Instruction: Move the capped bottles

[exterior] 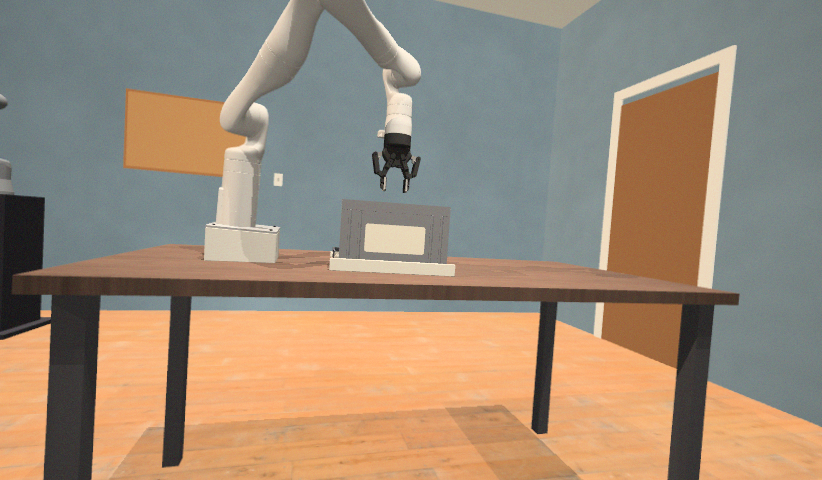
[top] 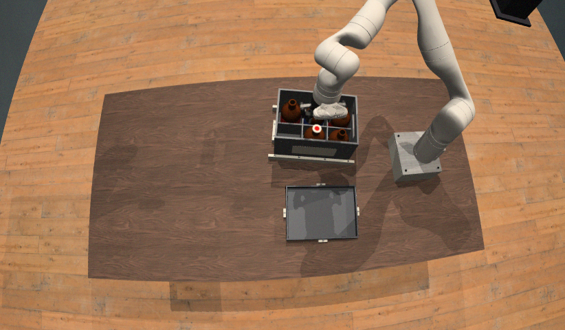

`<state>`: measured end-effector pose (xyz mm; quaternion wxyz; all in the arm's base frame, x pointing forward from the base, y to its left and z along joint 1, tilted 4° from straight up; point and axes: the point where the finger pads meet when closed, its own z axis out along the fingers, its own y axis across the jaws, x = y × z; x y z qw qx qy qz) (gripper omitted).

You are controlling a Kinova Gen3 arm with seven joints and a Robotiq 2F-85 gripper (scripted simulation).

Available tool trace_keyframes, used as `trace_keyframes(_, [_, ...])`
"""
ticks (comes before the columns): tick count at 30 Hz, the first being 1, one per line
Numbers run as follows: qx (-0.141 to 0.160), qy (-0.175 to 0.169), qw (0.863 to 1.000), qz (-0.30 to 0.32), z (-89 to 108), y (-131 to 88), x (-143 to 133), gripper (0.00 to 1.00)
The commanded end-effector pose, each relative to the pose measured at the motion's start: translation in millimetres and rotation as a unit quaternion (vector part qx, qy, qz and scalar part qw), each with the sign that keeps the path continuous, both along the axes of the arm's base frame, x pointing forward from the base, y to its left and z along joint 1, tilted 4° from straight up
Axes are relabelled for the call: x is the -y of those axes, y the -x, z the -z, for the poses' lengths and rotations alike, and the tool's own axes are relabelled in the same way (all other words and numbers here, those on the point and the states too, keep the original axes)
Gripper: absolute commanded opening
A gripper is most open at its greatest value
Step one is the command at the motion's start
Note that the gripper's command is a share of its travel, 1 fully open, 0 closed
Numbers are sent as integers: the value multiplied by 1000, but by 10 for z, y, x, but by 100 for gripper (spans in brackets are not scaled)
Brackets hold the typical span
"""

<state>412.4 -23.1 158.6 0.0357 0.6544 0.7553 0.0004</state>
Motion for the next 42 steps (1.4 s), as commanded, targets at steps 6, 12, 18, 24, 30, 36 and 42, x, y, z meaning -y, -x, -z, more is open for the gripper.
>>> trace_keyframes(6, [-1,1,999,-32,13,-1,-43,60])
trace_keyframes(12, [-3,3,998,-71,20,2,-61,60])
trace_keyframes(18, [-5,5,994,-109,27,6,-78,60])
trace_keyframes(24, [-5,7,991,-133,22,5,-72,60])
trace_keyframes(30, [-7,9,985,-171,25,8,-73,60])
trace_keyframes(36, [-9,10,979,-202,28,10,-74,60])
trace_keyframes(42, [-10,12,972,-233,23,9,-71,60])
